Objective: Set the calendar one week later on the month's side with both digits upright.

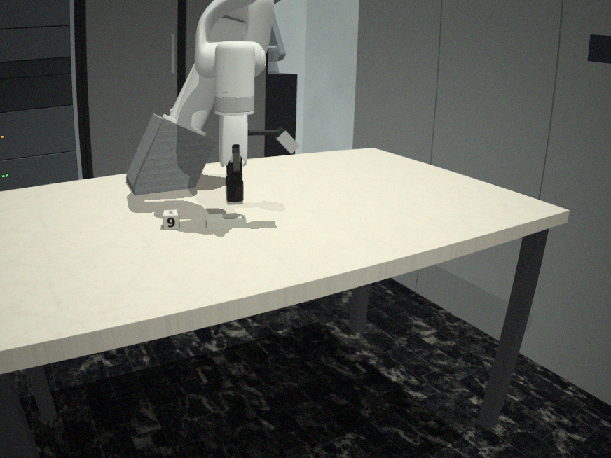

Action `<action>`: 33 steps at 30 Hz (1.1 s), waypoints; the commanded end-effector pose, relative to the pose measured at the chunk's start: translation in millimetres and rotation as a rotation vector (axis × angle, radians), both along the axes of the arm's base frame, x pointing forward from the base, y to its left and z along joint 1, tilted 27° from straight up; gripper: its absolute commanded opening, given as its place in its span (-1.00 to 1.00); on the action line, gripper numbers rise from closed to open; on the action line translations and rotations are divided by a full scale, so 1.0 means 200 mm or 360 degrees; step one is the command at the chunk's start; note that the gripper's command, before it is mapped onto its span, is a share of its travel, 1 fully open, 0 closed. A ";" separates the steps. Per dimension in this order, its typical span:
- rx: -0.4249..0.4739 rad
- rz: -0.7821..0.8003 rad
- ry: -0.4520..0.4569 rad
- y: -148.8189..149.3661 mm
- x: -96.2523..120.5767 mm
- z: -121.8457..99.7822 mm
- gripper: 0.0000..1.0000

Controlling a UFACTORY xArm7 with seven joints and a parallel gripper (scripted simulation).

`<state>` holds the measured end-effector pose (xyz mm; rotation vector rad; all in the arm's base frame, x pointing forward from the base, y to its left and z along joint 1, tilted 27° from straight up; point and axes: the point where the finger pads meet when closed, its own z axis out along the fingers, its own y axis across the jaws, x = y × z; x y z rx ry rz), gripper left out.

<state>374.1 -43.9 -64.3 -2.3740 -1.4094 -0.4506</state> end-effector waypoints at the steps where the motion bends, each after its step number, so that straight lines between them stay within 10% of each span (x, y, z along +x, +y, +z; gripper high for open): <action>1: -0.0003 -0.0003 -0.0003 -0.01 0.01 0.00 -0.43; 33: -0.0003 -0.0003 -0.0003 0.04 0.02 -0.09 -0.43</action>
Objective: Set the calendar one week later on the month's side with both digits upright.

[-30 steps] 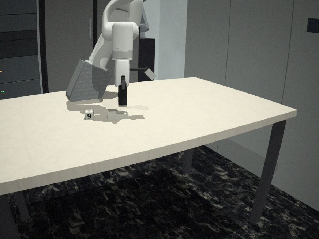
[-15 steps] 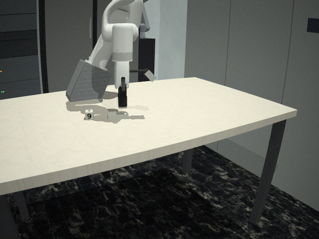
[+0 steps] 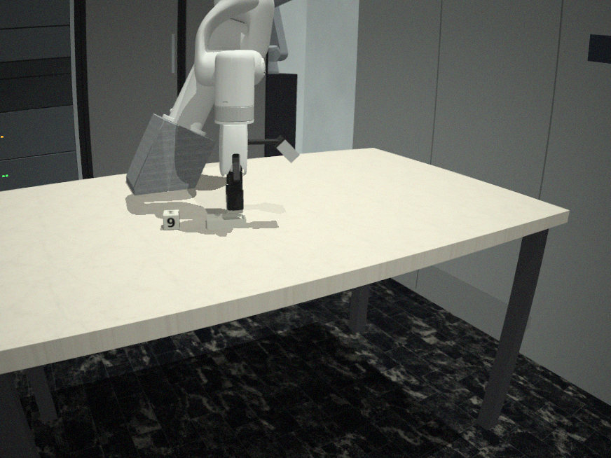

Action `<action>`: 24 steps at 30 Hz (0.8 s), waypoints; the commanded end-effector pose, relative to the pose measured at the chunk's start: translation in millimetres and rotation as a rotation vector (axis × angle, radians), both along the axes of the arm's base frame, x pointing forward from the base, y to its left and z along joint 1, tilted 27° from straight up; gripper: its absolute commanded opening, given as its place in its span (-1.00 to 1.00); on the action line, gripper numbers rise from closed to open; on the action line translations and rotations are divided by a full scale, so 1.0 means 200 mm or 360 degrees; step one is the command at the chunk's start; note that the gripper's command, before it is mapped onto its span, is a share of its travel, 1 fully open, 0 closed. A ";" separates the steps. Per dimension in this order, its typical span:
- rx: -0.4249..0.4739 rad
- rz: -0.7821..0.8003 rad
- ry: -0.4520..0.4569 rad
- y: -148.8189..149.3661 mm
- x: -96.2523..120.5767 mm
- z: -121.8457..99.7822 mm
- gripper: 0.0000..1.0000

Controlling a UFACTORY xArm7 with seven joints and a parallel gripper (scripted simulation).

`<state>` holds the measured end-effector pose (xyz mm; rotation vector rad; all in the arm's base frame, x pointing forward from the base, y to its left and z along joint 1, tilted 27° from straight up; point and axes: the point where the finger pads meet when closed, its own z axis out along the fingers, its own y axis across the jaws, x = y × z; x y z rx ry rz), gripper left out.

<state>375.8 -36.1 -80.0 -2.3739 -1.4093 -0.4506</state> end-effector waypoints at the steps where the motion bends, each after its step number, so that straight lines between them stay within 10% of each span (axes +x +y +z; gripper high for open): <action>1: -0.0003 -0.0003 -0.0004 0.00 0.01 -0.02 -0.43; 24: -0.0003 -0.0003 -0.0003 0.01 0.01 -0.03 -0.43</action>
